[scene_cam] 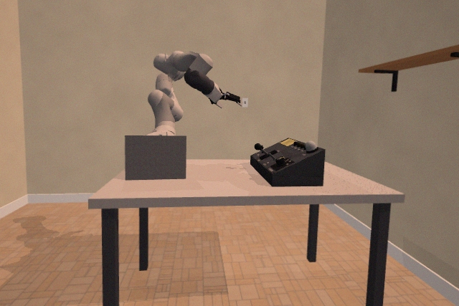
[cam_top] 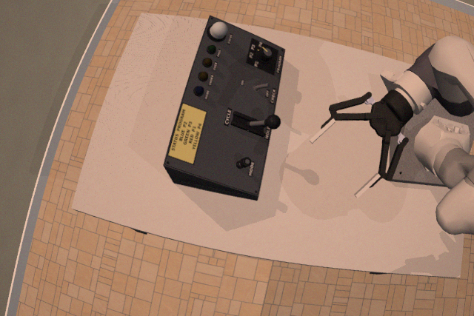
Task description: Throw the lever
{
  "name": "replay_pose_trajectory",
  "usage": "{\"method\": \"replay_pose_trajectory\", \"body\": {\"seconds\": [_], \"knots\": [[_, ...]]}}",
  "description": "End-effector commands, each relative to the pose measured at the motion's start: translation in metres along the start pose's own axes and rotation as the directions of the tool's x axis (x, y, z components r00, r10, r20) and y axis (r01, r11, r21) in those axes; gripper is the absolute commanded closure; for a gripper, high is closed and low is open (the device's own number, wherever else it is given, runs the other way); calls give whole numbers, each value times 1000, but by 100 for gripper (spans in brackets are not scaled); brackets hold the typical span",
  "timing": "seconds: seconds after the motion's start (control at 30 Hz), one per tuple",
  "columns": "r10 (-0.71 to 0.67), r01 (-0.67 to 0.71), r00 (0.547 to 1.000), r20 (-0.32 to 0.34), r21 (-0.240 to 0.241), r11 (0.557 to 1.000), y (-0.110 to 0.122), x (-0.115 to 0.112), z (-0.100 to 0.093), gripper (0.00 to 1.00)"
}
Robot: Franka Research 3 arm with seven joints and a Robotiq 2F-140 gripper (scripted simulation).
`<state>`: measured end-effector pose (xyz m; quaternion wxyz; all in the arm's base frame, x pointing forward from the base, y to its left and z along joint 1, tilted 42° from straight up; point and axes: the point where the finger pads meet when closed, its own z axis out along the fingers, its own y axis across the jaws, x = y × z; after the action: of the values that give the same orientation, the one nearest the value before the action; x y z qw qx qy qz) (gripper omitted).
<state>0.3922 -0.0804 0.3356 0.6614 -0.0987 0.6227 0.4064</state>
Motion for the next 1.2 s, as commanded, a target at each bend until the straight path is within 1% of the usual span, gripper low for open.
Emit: {"method": "replay_pose_trajectory", "body": {"seconds": [0.0,0.57,0.67,0.73,0.77,0.8,0.83,0.93,1.03,1.1,1.13,1.17], "knots": [[0,0,1000,0,0,1000,0,0,0,0],[-1,1,1000,0,0,1000,0,0,0,0],[-42,42,999,-13,-16,999,-2,2,1,0],[-125,123,991,-36,-52,991,-5,7,2,0],[-190,186,980,-55,-78,979,-8,11,2,0],[-270,261,960,-74,-113,959,-13,17,2,0],[-316,302,945,-88,-137,943,-18,24,2,0],[-390,362,912,-129,-195,911,-40,51,4,0],[-451,403,876,-169,-257,878,-68,85,5,0],[-451,403,876,-169,-257,878,-68,85,5,0],[-501,433,844,-192,-308,847,-77,97,6,0],[-521,444,830,-201,-328,834,-85,108,6,0]]}}
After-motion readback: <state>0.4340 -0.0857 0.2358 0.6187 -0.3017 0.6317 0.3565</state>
